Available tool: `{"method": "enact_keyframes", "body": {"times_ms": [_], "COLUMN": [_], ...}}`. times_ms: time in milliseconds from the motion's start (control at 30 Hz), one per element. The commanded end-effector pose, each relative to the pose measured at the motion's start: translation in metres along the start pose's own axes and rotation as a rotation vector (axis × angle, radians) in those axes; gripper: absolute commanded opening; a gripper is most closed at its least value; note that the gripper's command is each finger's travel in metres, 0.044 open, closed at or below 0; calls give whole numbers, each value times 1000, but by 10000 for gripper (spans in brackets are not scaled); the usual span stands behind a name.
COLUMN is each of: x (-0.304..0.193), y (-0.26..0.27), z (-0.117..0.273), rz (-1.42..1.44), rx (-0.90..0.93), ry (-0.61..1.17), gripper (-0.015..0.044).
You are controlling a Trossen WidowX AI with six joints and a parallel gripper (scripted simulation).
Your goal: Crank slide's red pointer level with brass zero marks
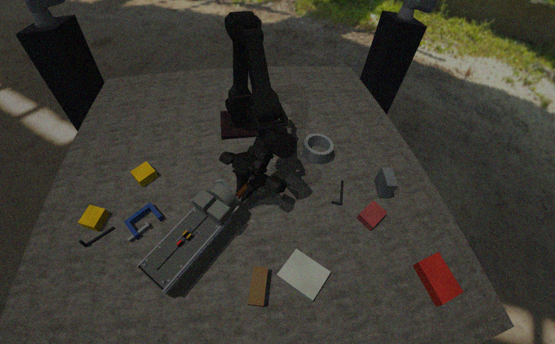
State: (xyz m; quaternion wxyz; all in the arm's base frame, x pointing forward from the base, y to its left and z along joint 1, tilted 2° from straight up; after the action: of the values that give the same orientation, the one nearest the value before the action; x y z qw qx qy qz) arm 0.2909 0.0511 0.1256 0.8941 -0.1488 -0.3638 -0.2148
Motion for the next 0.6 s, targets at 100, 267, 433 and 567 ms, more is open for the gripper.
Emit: {"method": "enact_keyframes", "body": {"times_ms": [100,267,433,567], "x": [-5,-6,-6,-7], "y": [-5,-7,-8,-8], "z": [-5,-5,-6,-6], "rz": [5,5,5,6], "rx": [-10,-10,-10,-11], "ry": [17,17,17,17], "gripper": [0,0,0,0]}}
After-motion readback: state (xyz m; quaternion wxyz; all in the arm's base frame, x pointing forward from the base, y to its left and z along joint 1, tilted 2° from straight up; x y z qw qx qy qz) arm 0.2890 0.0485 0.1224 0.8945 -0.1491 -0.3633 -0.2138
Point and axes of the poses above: the point midway between the two fingers, 35 mm back from their tips, its own z axis back along the fingers, its own y axis across the jaws, x = y × z, the point moved 9 cm from there along z, back along the fingers, and after that the axes turned 14 degrees about z, right-handed, at the moved point
